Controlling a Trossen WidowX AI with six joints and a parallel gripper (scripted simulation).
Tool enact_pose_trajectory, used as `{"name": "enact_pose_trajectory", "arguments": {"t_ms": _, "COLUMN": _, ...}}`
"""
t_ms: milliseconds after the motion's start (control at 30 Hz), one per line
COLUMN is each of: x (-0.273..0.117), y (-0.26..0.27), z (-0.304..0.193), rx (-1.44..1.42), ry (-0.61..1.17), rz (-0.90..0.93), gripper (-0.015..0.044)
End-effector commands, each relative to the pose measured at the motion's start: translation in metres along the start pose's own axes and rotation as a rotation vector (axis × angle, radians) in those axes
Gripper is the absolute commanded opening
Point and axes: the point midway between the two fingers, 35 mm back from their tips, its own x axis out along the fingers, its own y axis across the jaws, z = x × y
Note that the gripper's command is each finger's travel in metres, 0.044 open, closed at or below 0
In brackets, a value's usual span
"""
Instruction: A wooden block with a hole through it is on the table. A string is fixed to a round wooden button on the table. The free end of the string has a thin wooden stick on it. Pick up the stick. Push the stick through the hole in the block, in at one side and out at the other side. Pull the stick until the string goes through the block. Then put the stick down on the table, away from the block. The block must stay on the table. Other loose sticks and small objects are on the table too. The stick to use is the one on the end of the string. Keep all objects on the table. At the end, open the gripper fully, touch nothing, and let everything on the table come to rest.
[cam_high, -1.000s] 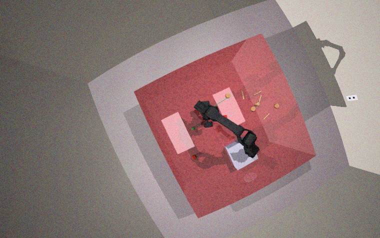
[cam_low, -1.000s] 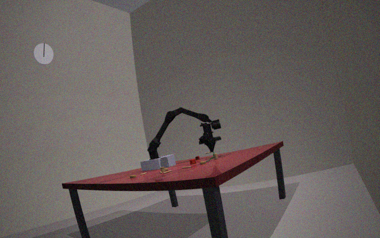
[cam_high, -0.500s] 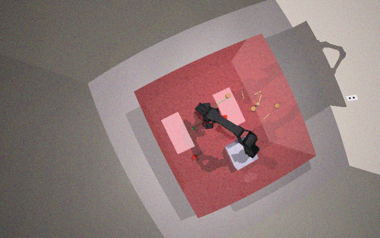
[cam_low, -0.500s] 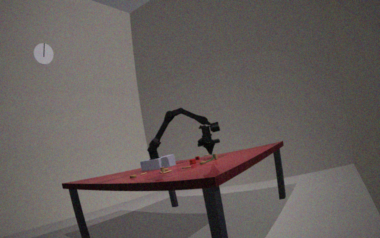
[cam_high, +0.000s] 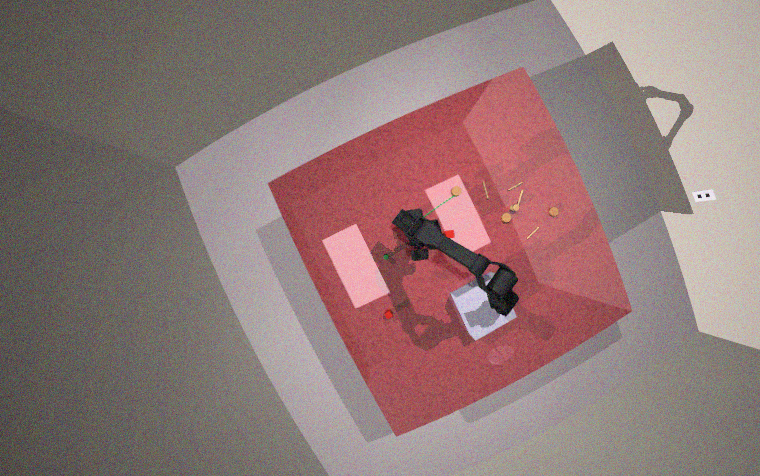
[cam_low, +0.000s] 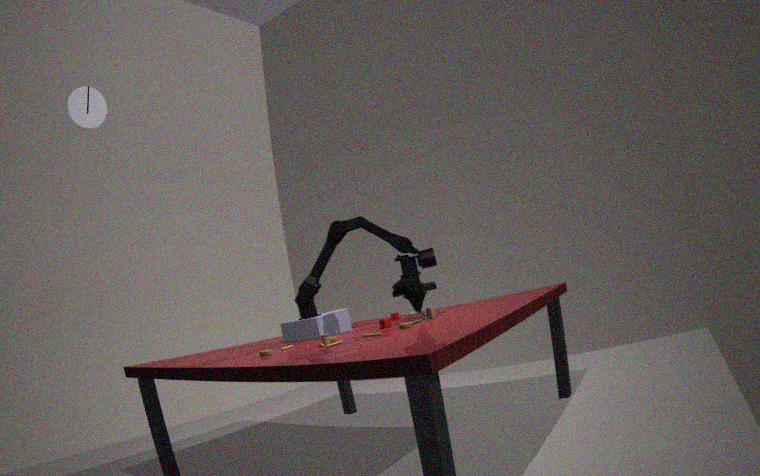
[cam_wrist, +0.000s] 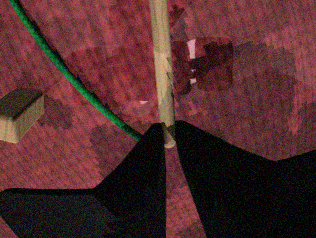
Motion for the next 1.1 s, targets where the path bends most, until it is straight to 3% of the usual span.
{"name": "enact_pose_trajectory", "arguments": {"t_ms": 0, "x": 0.001, "y": -0.004, "z": 0.002, "rx": 0.004, "ry": 0.005, "rz": -0.001, "gripper": 0.0}}
{"name": "enact_pose_trajectory", "arguments": {"t_ms": 1067, "x": 0.012, "y": -0.016, "z": 0.028, "rx": 0.004, "ry": 0.003, "rz": -0.002, "gripper": 0.0}}
